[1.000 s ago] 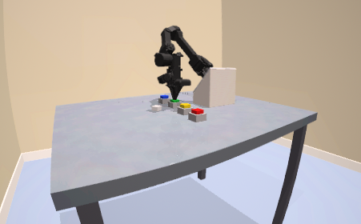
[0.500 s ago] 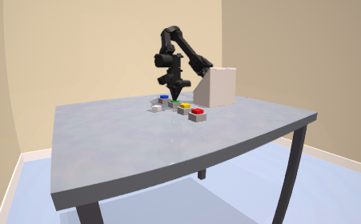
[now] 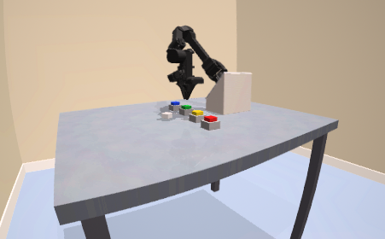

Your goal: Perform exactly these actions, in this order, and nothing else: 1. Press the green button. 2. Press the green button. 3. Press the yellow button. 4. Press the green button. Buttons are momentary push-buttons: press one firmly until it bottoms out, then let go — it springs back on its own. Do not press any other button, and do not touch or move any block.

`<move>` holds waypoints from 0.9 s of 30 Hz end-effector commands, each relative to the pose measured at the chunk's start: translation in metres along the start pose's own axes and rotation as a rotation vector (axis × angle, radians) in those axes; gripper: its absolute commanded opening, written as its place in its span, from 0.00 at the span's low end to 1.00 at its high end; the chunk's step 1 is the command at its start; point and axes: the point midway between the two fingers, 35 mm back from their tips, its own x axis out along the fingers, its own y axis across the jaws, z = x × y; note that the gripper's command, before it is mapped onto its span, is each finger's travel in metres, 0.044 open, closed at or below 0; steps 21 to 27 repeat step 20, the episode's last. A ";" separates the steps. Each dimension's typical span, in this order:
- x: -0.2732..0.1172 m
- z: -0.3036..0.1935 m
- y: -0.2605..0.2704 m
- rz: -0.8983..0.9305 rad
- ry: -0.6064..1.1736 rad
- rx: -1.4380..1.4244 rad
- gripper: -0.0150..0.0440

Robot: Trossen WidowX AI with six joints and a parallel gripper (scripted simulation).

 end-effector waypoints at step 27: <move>-0.063 0.035 0.226 0.016 -0.007 0.005 0.93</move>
